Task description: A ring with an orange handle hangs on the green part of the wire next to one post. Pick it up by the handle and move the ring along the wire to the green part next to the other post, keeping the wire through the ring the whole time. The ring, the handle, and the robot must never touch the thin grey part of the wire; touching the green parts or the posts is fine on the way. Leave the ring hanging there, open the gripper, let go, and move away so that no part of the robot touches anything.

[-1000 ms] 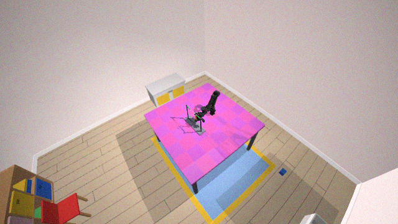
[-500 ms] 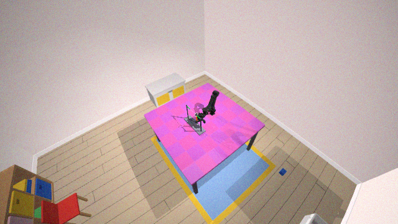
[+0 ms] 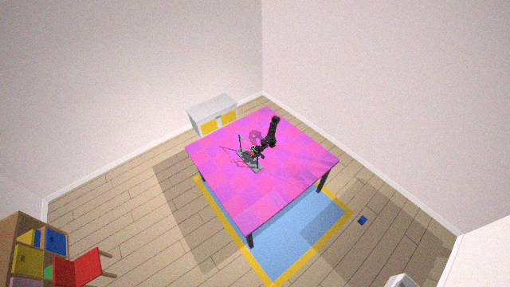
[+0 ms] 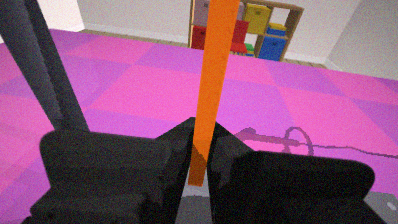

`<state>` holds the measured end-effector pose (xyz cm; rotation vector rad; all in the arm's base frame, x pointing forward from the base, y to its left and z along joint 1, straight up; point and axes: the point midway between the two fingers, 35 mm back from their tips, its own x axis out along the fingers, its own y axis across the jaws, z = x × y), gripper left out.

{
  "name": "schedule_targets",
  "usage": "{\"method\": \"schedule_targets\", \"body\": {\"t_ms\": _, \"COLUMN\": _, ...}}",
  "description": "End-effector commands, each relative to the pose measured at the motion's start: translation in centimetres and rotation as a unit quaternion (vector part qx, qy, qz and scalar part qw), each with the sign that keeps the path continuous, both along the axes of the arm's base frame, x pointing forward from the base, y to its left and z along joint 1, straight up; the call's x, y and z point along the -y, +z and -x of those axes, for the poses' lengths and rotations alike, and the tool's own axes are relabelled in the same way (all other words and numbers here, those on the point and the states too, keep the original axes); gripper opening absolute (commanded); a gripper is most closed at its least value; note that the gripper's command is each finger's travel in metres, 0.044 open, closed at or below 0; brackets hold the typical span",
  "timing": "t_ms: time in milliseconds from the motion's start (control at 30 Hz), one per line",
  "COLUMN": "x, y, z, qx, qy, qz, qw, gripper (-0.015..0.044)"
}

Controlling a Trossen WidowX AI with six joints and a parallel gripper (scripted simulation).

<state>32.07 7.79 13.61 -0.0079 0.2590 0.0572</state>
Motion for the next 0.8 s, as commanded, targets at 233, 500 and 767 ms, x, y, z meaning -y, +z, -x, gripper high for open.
{"method": "schedule_targets", "body": {"t_ms": 233, "x": -1.2, "y": 0.3, "z": -0.1, "qx": 0.004, "qy": -0.001, "qz": -0.005, "qw": 1.000, "gripper": -0.0150}}
{"method": "schedule_targets", "body": {"t_ms": 500, "x": -2.0, "y": 0.3, "z": -0.1, "qx": 0.005, "qy": 0.001, "qz": -0.005, "qw": 1.000, "gripper": -0.0150}}
{"method": "schedule_targets", "body": {"t_ms": 767, "x": -2.0, "y": -0.5, "z": -0.1, "qx": 0.004, "qy": 0.001, "qz": -0.005, "qw": 1.000, "gripper": -0.0150}}
